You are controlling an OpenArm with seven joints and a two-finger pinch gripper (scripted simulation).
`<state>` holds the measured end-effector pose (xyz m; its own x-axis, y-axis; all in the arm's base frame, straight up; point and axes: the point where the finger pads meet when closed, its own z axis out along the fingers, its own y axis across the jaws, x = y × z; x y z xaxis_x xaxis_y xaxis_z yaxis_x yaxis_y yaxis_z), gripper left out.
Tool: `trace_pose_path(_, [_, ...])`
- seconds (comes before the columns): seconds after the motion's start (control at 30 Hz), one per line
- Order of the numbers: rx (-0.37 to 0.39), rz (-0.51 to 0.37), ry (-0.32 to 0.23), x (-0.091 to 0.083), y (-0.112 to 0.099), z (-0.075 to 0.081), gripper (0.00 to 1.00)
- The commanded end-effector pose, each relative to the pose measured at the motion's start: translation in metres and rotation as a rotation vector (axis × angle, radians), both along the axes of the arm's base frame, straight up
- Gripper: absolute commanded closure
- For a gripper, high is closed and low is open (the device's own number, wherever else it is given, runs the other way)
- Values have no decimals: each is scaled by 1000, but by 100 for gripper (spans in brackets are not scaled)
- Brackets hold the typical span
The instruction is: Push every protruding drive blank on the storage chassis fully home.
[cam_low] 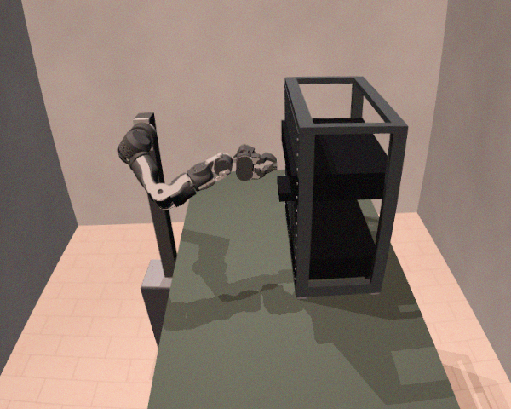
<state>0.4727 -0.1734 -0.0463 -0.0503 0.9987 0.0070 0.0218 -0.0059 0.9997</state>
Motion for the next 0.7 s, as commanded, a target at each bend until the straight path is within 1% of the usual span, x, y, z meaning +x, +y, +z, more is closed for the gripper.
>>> trace_pose_path(0.0, [0, 5, -19, 0, 1, 6, 100])
trace_pose_path(0.13, [0, 2, -15, 1, 0, 5, 100])
trace_pose_path(0.33, [0, 2, -15, 10, 1, 8, 100])
trace_pose_path(0.67, [0, 2, -15, 11, 2, 8, 100])
